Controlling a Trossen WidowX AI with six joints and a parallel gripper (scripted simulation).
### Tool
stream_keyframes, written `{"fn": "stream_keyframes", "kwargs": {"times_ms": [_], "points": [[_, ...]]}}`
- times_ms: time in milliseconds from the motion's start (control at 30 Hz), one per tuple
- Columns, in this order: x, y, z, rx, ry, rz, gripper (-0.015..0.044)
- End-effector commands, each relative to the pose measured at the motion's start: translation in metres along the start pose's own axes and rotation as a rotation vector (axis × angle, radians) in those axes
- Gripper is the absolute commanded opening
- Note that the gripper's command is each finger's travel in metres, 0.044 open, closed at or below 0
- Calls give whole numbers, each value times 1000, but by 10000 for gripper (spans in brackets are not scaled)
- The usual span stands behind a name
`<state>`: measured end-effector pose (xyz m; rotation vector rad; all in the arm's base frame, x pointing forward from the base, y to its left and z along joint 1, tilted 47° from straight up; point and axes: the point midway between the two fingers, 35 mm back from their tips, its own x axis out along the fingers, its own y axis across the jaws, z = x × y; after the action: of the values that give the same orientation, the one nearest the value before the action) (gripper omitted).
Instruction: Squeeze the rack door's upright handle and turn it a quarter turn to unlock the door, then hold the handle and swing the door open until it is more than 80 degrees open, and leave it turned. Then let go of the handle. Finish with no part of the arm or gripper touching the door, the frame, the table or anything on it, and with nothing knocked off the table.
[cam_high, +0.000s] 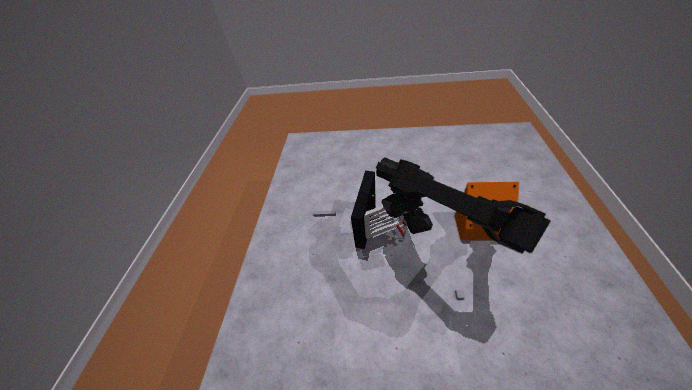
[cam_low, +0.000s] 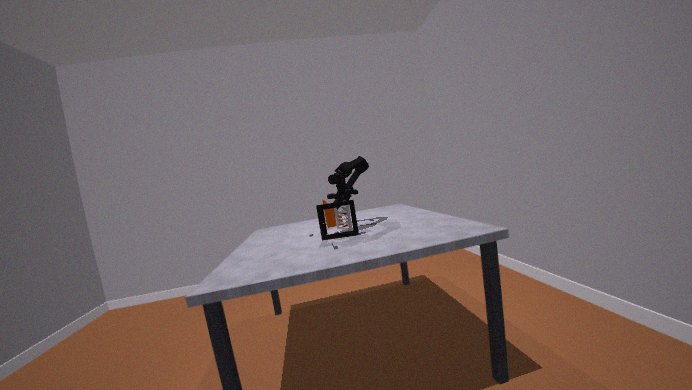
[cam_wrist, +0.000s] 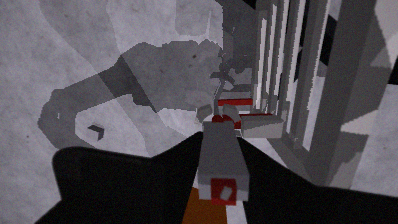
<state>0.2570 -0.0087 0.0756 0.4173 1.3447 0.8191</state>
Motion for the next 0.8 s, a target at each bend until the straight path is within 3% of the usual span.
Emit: {"fn": "stream_keyframes", "kwargs": {"times_ms": [0,767], "points": [[0,9,2,76,-5,5,11],[0,51,22,418,-5,8,11]]}}
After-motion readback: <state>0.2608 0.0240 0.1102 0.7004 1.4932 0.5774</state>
